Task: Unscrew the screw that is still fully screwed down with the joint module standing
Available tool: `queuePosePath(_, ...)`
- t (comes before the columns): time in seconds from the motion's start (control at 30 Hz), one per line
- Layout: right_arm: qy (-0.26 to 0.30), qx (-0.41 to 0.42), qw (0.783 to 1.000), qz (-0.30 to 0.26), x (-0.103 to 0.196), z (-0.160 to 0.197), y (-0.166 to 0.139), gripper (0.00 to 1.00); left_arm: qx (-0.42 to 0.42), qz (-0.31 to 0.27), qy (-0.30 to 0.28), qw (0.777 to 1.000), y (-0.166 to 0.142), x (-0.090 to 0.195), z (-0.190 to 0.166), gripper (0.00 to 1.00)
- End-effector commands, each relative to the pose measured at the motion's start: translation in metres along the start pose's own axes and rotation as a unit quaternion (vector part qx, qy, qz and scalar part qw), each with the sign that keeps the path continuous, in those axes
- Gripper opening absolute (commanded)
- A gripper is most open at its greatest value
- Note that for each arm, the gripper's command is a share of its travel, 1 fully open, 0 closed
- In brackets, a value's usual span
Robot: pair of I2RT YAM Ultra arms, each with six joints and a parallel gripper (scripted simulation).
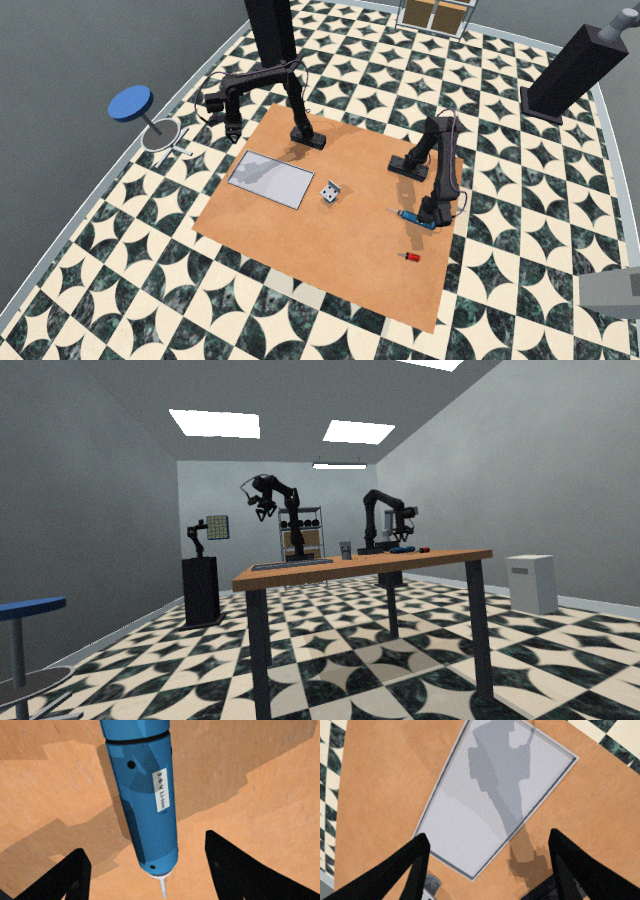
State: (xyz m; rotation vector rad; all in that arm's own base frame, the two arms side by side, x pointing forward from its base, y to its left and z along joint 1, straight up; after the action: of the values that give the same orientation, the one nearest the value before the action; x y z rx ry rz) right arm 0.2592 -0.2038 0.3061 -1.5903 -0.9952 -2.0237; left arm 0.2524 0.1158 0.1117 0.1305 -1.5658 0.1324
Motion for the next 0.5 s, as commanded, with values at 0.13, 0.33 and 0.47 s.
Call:
queuePosePath(0.13,0.051,0.082,0.995,-0.018,-0.002,0.023,-0.005,0.86,-0.011,-0.016,-0.031,0.999,0.0,0.015,-0.01,0.65)
queuePosePath(0.33,0.101,0.161,0.982,0.007,-0.029,0.048,-0.008,0.86,-0.011,-0.016,-0.031,0.999,0.0,0.015,-0.01,0.65)
queuePosePath(0.47,0.118,0.192,0.974,-0.013,-0.022,0.059,-0.003,0.86,-0.011,-0.016,-0.031,0.999,0.0,0.015,-0.01,0.65)
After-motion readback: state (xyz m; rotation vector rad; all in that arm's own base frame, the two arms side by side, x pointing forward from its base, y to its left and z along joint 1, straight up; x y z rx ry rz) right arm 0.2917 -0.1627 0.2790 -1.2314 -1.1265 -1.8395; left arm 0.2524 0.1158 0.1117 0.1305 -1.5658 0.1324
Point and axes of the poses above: on each arm, the point where the finger pads meet when closed, its own x axis back along the fingers, its own z axis across the jaws, y = z × x, the point moved 7 cm from there along x, back along the fingers, and after that the axes turned 11 degrees about x, right-handed, at the moved point
